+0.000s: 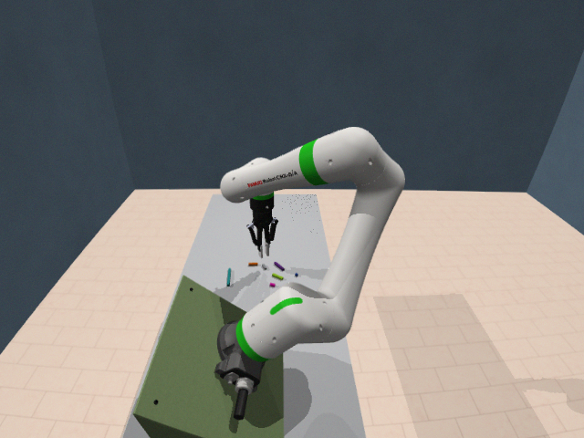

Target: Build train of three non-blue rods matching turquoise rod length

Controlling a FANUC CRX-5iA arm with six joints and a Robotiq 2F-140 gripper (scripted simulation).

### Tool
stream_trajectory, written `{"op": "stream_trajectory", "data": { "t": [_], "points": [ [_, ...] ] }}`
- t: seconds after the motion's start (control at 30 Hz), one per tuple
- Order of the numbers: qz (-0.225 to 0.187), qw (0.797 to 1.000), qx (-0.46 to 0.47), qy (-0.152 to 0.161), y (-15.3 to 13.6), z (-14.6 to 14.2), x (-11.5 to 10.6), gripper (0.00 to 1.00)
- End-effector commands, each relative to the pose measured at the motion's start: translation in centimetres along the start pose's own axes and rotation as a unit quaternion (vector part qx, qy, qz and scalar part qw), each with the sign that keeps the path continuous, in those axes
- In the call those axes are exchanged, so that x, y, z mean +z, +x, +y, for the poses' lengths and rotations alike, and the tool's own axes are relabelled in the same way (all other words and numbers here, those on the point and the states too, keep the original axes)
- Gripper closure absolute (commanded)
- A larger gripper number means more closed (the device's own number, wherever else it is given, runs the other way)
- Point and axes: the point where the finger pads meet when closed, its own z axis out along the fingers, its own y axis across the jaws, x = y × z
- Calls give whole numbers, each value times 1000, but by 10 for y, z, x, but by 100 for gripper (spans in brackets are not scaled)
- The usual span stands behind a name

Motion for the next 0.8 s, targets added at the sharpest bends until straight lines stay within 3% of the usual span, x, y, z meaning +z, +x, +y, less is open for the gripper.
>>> {"op": "stream_trajectory", "data": {
  "t": [0.0,0.77],
  "points": [
    [0,1000,0,0,0,0,0,85],
    [0,1000,0,0,0,0,4,85]
  ]
}}
